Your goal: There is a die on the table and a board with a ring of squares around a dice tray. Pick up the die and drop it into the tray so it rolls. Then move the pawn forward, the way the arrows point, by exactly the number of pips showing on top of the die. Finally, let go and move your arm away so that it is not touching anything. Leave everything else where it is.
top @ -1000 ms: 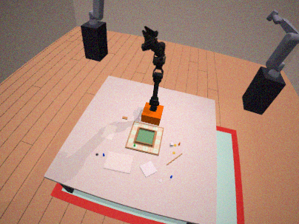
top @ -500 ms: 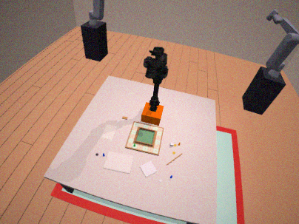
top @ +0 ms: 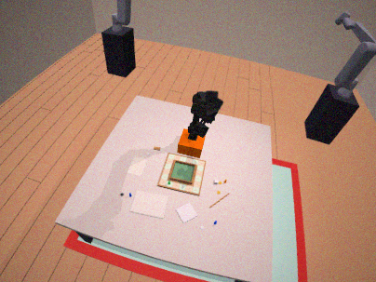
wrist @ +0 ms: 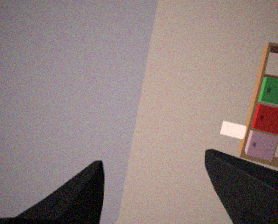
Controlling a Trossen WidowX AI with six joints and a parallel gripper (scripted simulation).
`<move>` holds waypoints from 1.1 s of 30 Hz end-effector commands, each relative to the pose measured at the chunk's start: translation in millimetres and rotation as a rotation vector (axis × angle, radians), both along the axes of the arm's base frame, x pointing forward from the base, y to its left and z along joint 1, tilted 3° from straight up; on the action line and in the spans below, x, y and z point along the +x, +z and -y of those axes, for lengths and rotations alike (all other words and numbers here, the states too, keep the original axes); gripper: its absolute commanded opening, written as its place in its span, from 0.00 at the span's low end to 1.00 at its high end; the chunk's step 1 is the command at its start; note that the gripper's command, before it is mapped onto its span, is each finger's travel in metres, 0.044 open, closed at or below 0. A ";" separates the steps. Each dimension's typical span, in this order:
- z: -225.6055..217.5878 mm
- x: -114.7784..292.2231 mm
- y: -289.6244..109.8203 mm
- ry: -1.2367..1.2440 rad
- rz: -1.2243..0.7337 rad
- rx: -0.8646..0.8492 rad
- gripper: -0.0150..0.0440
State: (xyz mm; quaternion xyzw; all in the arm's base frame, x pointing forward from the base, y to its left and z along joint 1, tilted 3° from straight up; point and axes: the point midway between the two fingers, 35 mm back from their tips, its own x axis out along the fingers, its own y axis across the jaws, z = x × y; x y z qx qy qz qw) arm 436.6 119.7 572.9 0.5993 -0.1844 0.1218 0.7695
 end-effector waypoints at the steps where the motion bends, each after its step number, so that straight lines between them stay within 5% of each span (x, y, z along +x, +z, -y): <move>1: -34.8 18.3 -48.5 0.062 -0.138 -0.126 0.72; 9: -72.0 34.1 -111.8 0.133 -0.305 -0.282 0.72; 19: -132.4 38.1 -263.0 0.299 -0.664 -0.636 0.72; 33: -165.3 -53.5 -480.8 0.671 -1.188 -1.181 0.72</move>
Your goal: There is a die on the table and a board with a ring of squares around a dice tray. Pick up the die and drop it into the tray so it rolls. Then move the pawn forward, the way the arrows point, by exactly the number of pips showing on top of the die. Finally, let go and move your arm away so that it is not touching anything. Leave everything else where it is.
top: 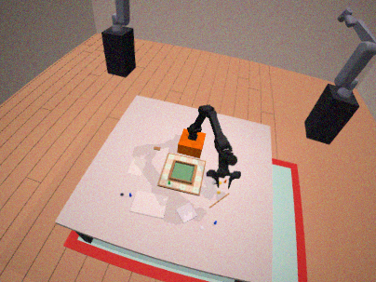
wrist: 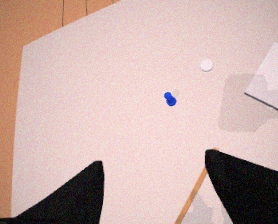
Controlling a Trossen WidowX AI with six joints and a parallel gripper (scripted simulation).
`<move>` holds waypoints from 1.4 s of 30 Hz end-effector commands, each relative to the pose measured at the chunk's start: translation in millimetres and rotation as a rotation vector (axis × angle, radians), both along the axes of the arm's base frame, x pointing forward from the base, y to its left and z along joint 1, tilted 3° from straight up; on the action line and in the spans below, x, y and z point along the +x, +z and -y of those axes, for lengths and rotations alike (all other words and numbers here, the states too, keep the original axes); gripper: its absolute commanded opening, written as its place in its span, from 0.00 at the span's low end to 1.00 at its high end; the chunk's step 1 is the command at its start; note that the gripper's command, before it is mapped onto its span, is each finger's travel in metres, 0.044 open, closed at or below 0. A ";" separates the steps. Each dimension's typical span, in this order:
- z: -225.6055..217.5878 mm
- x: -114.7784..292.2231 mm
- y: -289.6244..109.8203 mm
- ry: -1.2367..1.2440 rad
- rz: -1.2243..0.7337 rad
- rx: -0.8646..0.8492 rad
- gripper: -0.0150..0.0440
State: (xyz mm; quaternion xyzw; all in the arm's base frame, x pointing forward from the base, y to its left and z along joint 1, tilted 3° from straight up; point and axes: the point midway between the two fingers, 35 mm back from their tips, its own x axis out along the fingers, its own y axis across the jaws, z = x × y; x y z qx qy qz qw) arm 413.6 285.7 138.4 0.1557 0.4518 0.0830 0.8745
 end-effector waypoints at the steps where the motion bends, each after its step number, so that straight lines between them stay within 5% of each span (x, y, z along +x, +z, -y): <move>1: 1.9 -41.4 -60.2 0.117 -0.183 -0.146 0.72; 10: 29.4 -142.5 -149.6 0.363 -0.578 -0.422 0.72; 42: 28.7 -145.7 -197.0 0.367 -0.587 -0.427 0.72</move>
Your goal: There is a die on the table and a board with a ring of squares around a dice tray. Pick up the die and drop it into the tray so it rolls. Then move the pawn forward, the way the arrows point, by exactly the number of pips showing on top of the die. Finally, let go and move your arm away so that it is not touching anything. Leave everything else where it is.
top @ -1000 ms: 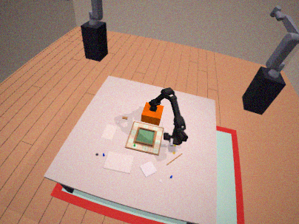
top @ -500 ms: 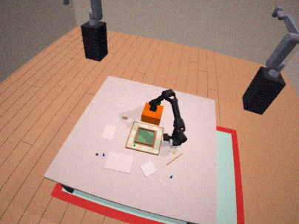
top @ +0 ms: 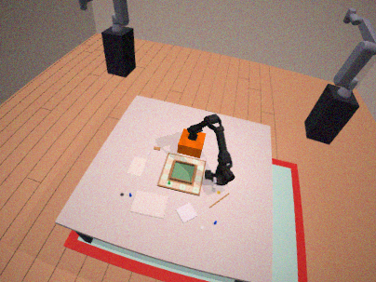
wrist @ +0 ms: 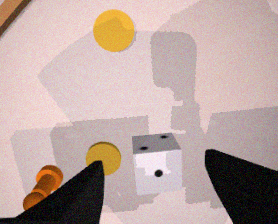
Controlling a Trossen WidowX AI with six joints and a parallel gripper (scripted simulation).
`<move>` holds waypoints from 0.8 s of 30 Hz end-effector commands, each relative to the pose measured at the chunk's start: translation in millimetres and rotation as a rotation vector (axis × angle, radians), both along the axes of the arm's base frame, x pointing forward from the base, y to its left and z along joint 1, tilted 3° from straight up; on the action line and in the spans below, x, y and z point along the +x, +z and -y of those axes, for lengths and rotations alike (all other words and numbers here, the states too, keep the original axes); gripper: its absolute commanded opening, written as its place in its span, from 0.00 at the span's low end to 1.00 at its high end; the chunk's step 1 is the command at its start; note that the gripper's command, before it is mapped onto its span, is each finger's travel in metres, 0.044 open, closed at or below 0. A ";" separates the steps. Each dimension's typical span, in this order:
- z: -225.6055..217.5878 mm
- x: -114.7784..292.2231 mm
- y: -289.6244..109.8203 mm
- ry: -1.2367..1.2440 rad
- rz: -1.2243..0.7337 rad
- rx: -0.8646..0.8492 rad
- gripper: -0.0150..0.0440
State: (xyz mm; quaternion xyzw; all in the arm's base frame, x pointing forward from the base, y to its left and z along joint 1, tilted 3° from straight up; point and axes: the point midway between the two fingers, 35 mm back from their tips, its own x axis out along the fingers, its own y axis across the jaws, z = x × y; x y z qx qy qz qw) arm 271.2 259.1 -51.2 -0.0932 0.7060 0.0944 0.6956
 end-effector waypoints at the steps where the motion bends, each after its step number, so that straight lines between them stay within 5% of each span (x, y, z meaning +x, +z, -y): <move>1: 2.2 -3.4 -8.9 0.003 -0.010 -0.005 0.72; 5: 2.4 -3.7 -12.8 0.003 -0.010 -0.005 0.72; 11: 2.4 -3.7 -12.8 0.003 -0.010 -0.005 0.45; 17: 2.4 -3.7 -12.8 0.003 -0.010 -0.005 0.39; 20: 1.9 -2.3 -6.9 0.003 -0.010 -0.005 0.25; 24: 0.9 3.9 28.3 0.003 -0.009 -0.005 0.25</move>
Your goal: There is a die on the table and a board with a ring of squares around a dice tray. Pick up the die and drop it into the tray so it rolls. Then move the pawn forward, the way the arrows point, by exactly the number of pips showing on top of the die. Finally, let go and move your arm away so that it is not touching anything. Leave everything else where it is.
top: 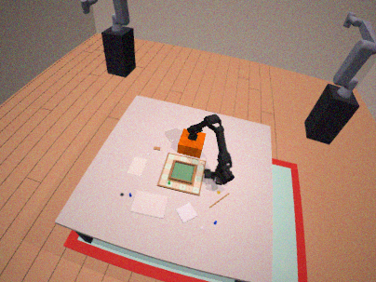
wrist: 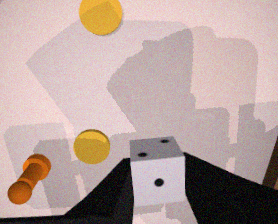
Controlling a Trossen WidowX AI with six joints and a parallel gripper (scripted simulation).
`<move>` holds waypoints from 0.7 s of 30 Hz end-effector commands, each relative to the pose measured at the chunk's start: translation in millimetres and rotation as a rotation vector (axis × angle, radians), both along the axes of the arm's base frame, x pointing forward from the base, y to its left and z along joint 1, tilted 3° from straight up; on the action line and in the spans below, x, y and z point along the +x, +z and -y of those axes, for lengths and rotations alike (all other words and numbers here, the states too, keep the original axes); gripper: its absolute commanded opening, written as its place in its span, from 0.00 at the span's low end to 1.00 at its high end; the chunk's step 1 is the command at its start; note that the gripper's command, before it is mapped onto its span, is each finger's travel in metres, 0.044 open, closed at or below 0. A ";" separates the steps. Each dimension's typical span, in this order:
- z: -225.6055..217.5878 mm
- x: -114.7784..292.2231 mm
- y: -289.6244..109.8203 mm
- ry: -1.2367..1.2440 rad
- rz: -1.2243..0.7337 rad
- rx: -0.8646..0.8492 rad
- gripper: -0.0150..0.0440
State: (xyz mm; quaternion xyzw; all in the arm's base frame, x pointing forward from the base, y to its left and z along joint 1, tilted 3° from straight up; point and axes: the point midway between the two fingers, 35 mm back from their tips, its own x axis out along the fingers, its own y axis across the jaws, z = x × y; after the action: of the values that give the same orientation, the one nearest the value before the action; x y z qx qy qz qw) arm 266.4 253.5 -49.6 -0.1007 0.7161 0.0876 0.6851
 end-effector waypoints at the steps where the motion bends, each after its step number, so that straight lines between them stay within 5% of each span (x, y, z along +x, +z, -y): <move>1: -4.5 9.8 36.1 0.002 0.017 0.019 0.25; 9: 2.8 11.8 106.6 0.002 0.017 0.019 0.25; 21: 51.6 27.8 101.6 -0.040 0.021 0.014 0.25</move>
State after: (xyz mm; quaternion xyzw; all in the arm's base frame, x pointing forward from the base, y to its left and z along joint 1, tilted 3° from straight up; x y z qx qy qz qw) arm 289.5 223.5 56.1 -0.0864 0.7077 0.0875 0.6958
